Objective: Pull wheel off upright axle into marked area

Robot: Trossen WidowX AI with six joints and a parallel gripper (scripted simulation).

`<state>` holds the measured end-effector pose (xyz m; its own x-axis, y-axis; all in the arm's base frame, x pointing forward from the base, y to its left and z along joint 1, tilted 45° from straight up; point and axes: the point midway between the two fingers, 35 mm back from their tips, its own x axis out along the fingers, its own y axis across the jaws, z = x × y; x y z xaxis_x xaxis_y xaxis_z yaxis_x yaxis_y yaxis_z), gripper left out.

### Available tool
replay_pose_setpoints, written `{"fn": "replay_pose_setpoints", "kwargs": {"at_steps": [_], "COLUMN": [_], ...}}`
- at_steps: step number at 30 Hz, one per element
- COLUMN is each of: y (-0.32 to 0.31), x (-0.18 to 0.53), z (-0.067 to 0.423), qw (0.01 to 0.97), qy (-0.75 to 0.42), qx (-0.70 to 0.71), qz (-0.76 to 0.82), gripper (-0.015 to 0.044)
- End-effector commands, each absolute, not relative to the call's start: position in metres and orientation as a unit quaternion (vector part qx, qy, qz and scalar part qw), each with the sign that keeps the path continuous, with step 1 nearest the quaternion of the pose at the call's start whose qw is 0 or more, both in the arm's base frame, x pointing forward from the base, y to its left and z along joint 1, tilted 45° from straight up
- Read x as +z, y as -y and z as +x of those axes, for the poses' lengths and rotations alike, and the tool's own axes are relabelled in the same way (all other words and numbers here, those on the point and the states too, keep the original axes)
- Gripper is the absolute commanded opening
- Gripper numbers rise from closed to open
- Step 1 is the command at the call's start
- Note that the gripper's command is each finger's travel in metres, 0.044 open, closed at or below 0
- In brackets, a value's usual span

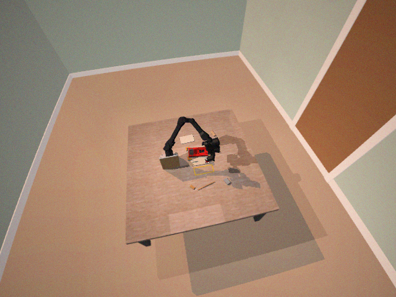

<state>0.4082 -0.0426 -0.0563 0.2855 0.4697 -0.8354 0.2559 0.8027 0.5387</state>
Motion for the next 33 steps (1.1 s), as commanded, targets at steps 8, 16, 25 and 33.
{"fn": "replay_pose_setpoints", "kwargs": {"at_steps": [8, 16, 25, 33], "y": [-0.01, -0.011, -0.029, -0.064], "x": [-0.034, -0.032, -0.05, -0.084], "z": [0.372, 0.364, 0.361, 0.357], "qw": [0.649, 0.648, 0.649, 0.648], "qy": [-0.659, -0.66, -0.66, -0.659], "qx": [0.302, 0.302, 0.301, 0.303], "qz": [0.231, 0.231, 0.231, 0.232], "gripper": [0.03, 0.03, 0.03, 0.03]}}
